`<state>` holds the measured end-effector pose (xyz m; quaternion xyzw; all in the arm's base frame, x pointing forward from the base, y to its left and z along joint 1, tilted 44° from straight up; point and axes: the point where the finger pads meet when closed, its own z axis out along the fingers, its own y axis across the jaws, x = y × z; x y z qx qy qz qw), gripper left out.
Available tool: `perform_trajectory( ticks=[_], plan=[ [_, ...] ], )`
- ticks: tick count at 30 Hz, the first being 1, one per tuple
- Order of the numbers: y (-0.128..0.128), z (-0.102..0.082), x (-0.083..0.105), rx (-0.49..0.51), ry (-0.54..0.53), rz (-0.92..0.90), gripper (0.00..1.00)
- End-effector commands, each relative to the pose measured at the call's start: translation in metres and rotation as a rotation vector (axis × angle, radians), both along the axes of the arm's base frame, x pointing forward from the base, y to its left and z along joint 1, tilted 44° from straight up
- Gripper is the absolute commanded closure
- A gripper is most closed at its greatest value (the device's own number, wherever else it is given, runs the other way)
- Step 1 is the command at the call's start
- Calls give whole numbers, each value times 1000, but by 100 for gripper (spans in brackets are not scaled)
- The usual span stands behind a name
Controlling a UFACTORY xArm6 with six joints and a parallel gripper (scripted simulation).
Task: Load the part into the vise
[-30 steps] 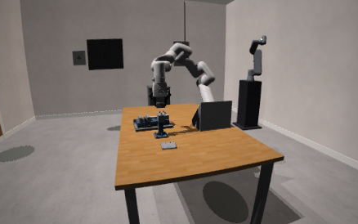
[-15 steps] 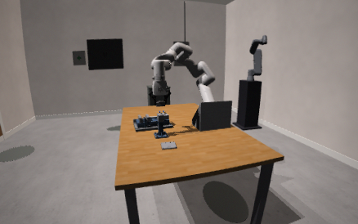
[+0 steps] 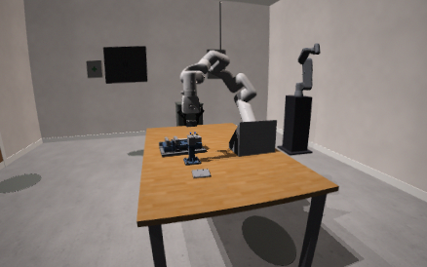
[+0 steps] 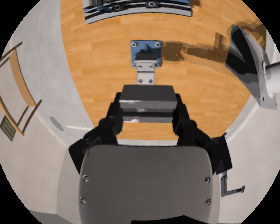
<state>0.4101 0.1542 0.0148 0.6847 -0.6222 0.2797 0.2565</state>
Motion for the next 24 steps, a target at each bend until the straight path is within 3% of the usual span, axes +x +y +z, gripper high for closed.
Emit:
perform_trajectory(
  ticks=[1,10,24],
  plan=[
    [1,2,2,4,-12,-8,100],
    [-4,8,9,10,-52,-49,100],
    [-21,30,31,32,-202,-203,100]
  ],
)
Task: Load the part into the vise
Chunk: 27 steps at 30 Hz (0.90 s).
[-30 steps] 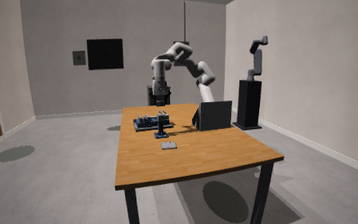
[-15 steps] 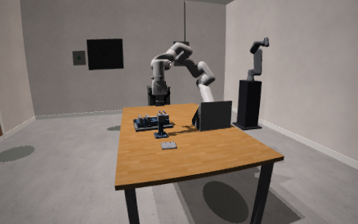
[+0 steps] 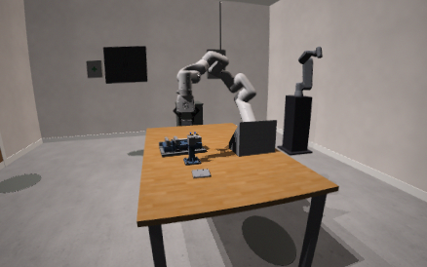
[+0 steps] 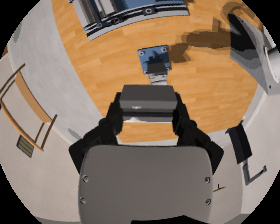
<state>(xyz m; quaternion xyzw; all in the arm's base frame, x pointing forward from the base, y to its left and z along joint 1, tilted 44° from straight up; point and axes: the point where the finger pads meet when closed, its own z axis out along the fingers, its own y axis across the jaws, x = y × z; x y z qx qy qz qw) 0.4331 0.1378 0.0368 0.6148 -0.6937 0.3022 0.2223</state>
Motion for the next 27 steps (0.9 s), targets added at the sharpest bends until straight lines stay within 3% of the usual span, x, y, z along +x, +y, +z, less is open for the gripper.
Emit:
perform_trajectory(
  ticks=[1,12,14,27],
  plan=[
    [-6,11,10,11,-69,-66,100],
    [-36,44,39,37,-286,-292,100],
    [-36,44,39,37,-286,-292,100],
    [-81,90,70,62,-565,-583,100]
  ],
)
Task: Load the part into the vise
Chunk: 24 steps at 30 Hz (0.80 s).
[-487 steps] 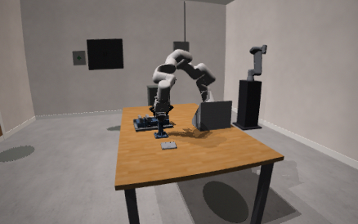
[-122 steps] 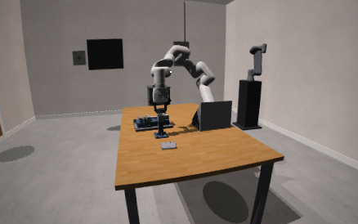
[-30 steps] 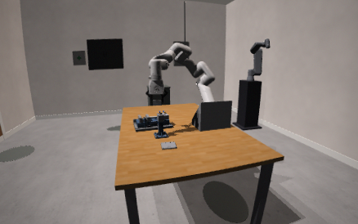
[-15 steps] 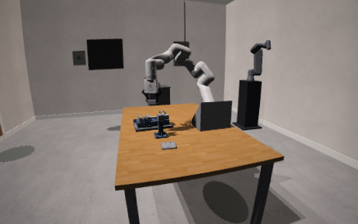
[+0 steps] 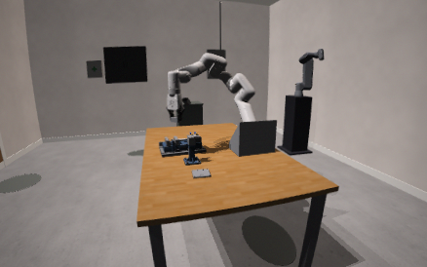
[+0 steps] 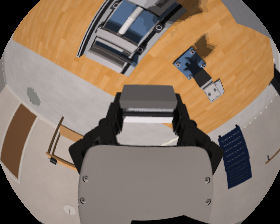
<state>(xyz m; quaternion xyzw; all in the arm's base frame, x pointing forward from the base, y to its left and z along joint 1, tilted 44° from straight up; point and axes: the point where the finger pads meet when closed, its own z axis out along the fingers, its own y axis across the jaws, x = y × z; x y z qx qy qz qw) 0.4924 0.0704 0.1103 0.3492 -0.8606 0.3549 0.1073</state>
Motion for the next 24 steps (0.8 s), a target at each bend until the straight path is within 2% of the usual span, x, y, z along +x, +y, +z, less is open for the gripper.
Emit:
perform_trajectory(
  ticks=[1,4,16,24],
  plan=[
    [-17,19,12,9,-117,-114,100],
    [-21,23,14,10,-137,-135,100],
    [-56,56,29,21,-329,-337,100],
    [-67,66,33,23,-388,-399,100]
  ],
)
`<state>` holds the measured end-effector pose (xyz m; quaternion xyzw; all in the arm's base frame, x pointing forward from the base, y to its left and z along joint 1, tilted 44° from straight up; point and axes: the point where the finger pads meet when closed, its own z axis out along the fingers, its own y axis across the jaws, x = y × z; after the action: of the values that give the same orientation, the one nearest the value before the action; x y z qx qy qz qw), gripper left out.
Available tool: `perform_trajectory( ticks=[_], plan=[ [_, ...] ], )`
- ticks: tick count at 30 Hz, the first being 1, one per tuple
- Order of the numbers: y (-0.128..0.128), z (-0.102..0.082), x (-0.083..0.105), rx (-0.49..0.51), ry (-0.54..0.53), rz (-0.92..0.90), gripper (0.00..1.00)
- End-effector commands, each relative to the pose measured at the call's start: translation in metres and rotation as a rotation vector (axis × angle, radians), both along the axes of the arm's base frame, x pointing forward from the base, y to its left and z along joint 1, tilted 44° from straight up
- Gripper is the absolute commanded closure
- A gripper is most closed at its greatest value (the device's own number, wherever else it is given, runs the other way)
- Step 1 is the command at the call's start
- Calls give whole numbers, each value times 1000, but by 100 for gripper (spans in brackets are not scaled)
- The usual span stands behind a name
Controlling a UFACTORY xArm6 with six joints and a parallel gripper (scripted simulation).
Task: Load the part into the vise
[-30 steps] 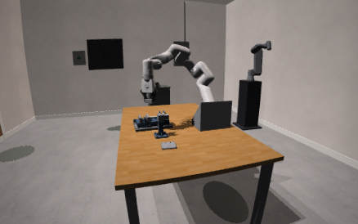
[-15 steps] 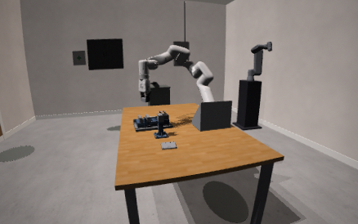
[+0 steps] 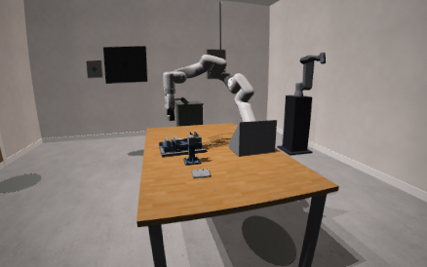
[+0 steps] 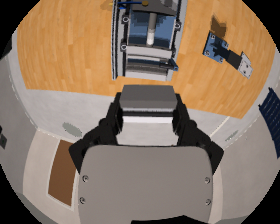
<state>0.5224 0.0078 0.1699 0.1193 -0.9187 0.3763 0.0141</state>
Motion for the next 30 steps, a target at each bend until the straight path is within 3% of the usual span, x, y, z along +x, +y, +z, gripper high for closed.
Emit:
perform_trajectory(
  ticks=[1,30],
  plan=[
    [-6,8,3,2,-41,-36,100],
    [-13,14,5,3,-78,-76,100]
  ],
)
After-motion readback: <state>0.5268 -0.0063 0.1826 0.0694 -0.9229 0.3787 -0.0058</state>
